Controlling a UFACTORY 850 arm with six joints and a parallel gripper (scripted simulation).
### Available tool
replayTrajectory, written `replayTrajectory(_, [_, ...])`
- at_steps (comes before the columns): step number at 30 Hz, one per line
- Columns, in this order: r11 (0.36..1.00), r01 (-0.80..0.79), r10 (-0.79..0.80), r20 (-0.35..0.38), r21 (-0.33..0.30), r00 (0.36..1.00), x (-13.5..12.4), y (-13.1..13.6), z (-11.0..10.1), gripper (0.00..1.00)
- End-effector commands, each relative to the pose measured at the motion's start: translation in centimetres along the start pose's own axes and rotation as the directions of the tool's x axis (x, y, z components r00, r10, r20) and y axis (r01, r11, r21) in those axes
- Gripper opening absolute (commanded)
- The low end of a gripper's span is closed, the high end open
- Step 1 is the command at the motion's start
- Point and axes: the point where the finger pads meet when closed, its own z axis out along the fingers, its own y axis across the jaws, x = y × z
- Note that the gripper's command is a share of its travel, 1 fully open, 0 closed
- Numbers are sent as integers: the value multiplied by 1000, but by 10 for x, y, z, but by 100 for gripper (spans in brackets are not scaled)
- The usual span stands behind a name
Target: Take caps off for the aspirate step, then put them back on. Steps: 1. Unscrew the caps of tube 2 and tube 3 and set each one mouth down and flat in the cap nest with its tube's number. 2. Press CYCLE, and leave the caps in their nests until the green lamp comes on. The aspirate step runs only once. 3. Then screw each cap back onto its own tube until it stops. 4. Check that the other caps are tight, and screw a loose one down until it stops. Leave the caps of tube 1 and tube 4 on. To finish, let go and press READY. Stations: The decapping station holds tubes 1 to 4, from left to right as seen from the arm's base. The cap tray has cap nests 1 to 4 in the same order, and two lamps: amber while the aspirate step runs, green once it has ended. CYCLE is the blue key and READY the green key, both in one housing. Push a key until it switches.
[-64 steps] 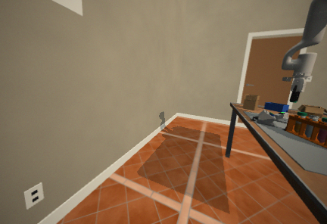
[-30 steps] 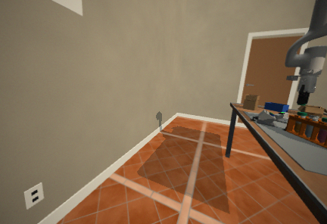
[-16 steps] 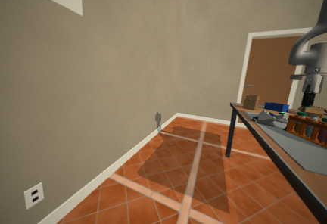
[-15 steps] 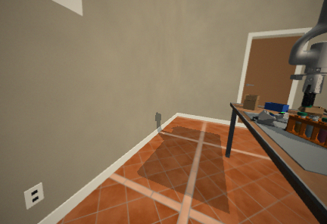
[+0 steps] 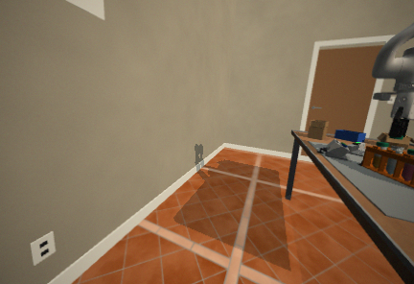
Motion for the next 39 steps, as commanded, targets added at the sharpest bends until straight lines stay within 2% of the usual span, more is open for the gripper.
replayTrajectory(1, [1000,-3,3,6,-9,1000,-10,-22,0,0])
replayTrajectory(3, [1000,-3,3,6,-9,1000,-17,-35,0,0])
replayTrajectory(16, [1000,-3,3,6,-9,1000,-17,-35,3,0])
replayTrajectory(24, [1000,-3,3,6,-9,1000,-17,-35,25,0])
replayTrajectory(39, [1000,-3,3,6,-9,1000,-17,-35,25,0])
